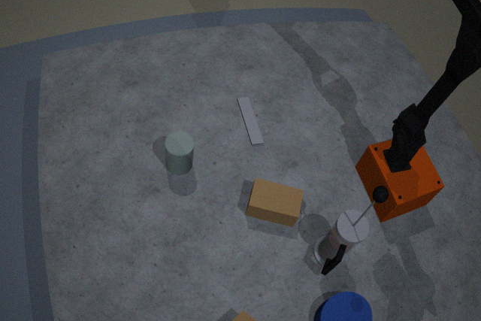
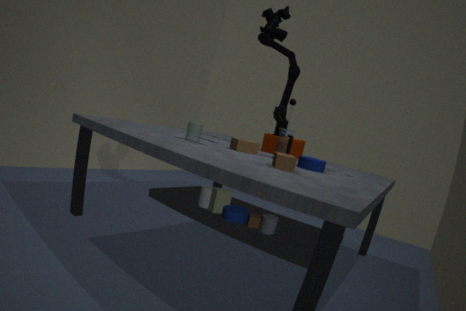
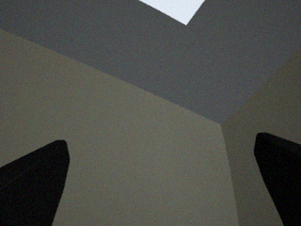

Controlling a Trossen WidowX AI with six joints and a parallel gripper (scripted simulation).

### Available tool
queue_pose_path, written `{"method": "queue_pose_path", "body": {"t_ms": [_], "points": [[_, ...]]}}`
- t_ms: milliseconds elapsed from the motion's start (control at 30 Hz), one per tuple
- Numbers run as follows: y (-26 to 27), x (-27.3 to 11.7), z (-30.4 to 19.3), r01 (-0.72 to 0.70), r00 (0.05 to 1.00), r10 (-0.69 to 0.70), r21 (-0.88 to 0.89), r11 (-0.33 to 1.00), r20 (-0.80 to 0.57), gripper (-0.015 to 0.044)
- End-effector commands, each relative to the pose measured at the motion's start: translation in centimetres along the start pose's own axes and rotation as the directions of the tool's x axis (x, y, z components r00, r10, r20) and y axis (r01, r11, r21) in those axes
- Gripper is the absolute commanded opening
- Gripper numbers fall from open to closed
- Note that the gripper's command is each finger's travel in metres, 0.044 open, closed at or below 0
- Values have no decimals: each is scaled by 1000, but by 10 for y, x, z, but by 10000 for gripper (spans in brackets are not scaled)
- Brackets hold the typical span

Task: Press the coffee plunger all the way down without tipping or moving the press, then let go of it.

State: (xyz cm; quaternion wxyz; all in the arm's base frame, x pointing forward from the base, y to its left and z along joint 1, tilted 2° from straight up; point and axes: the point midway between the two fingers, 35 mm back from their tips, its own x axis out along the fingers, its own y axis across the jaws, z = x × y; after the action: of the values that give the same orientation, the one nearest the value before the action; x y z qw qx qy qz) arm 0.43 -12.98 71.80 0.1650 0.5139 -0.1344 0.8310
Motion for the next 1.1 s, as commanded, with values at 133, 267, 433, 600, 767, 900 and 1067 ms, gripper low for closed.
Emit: {"method": "queue_pose_path", "body": {"t_ms": [133,267,433,600,767,900,1067], "points": [[-1,-5,21,-106,991,90,163,981,102,440],[-7,-20,50,-290,943,187,407,866,274,440],[-25,-50,86,-560,816,263,589,583,515,440],[-55,-93,111,-776,630,245,599,197,737,440],[-97,-143,120,-881,408,136,429,-201,903,440],[-135,-186,113,-863,220,-3,193,-466,975,440],[-182,-237,86,-729,0,-204,-140,-670,979,440]]}}
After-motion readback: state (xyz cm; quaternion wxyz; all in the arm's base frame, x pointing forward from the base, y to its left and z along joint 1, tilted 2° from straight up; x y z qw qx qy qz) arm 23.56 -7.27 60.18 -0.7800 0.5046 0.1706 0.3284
